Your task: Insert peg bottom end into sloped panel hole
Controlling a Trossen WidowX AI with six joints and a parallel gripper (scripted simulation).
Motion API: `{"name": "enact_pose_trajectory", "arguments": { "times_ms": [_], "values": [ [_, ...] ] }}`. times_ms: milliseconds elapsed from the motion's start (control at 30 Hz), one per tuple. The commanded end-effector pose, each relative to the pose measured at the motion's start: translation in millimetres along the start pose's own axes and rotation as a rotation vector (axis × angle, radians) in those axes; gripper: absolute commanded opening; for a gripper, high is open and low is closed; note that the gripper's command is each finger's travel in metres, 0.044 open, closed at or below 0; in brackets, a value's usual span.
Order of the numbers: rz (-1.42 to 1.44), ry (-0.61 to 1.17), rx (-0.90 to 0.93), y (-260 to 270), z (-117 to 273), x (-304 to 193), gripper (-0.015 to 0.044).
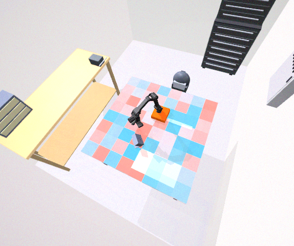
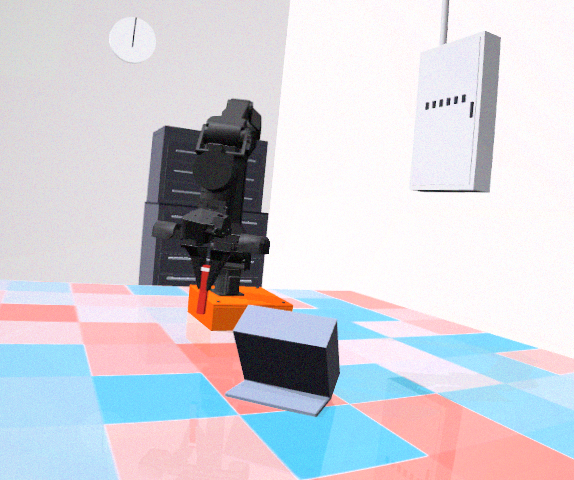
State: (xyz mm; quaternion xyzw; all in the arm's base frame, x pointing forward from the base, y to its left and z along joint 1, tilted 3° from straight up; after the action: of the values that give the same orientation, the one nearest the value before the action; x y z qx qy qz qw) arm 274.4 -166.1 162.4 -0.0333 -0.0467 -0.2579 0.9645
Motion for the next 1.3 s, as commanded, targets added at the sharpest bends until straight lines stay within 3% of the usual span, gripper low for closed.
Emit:
{"name": "enact_pose_trajectory", "arguments": {
  "times_ms": [0,1267],
  "values": [
    [0.045,-0.002,-0.023,5,-3,-1,0.0000],
    [0.361,-0.097,-0.190,49,-11,1,0.0000]
  ]
}}
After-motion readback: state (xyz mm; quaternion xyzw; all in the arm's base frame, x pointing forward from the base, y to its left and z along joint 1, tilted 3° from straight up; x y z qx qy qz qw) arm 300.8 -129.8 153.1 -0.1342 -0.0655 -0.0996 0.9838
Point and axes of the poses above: the point midway between the two fingers, 35 mm back from their tips, its own z axis back along the fingers, its own y axis across the jaws, x = y × z, the point moved 5 cm from there along z, back along the fingers, and after that the axes turned 11 degrees about z, right-handed, at the moved point
